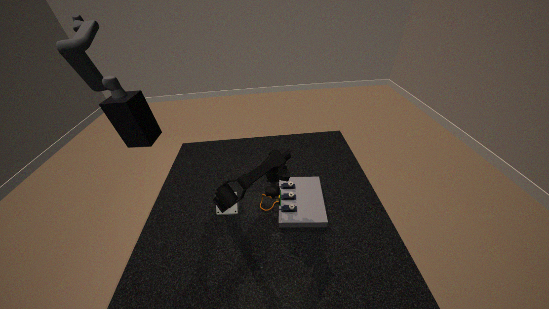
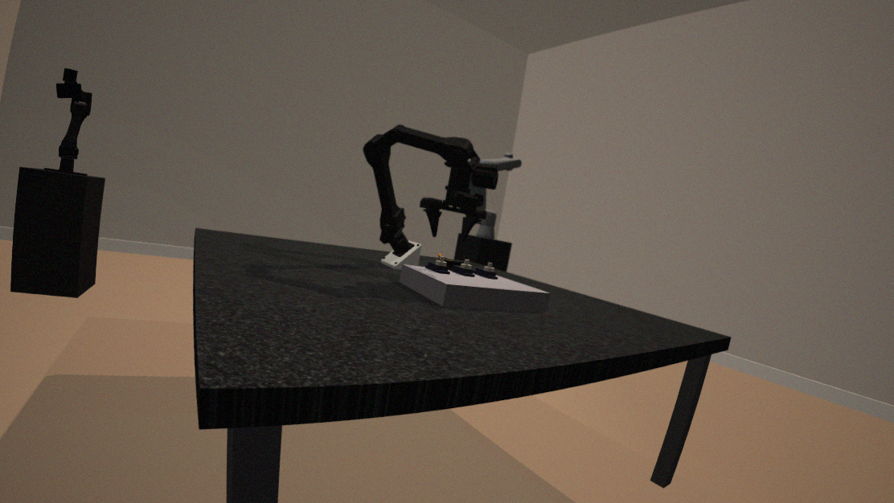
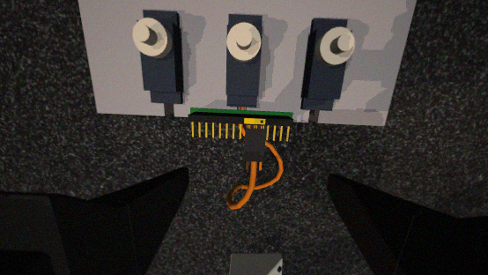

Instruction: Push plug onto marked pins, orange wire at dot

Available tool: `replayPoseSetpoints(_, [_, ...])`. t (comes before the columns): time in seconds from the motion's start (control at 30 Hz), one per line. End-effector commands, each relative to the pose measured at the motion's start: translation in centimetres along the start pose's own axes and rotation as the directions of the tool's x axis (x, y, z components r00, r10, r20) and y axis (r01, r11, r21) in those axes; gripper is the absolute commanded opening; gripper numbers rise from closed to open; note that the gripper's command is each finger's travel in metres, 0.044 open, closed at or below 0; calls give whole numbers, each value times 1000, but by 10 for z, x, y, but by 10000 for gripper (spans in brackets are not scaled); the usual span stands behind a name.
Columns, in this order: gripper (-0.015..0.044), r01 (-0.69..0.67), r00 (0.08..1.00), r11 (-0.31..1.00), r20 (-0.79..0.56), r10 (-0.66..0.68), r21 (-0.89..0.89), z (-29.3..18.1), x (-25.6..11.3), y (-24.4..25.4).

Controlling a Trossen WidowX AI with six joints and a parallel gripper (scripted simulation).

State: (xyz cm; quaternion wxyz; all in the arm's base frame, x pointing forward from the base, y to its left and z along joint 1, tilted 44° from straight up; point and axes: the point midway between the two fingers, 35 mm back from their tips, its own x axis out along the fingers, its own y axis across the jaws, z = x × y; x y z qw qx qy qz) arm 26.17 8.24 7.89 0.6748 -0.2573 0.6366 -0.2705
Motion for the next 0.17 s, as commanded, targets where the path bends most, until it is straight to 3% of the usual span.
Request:
replayPoseSetpoints(0.0, [440,-2,1000,1000,-6,2,3,-1,0,1])
replayPoseSetpoints(0.13, [440,-2,1000,1000,-6,2,3,-1,0,1])
